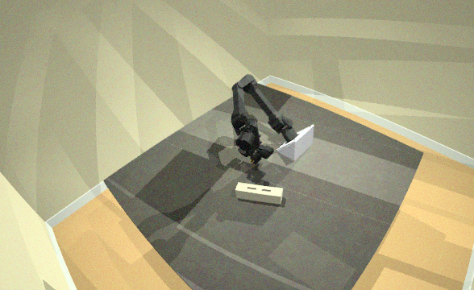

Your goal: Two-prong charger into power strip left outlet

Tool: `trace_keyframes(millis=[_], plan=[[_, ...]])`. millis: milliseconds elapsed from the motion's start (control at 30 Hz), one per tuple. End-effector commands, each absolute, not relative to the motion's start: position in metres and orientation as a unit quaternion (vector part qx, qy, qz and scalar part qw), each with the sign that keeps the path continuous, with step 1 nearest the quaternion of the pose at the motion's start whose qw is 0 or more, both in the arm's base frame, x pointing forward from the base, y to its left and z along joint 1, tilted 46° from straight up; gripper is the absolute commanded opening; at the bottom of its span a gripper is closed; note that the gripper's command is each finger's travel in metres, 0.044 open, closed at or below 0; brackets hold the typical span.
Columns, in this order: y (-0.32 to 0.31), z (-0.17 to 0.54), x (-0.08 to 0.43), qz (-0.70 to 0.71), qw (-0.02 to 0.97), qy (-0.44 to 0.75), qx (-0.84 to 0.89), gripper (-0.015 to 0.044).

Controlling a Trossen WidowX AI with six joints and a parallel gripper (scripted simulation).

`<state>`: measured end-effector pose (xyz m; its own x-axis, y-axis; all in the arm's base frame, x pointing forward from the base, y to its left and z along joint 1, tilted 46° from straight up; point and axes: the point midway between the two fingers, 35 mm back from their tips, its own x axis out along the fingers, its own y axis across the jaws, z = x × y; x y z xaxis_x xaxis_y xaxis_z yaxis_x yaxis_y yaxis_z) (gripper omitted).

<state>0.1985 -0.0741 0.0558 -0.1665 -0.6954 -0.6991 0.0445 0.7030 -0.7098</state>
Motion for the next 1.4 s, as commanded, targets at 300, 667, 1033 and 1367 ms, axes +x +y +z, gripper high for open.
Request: trace_keyframes(millis=[300,667,1033,1367], plan=[[-0.053,0.071,0.202,-0.303,0.601,0.700,-0.237,0.0000],[-0.045,0.054,0.211,-0.279,0.593,0.710,-0.259,0.0000],[-0.037,0.036,0.219,-0.255,0.584,0.718,-0.280,0.0000],[-0.029,0.020,0.225,-0.233,0.574,0.725,-0.300,0.0000]])
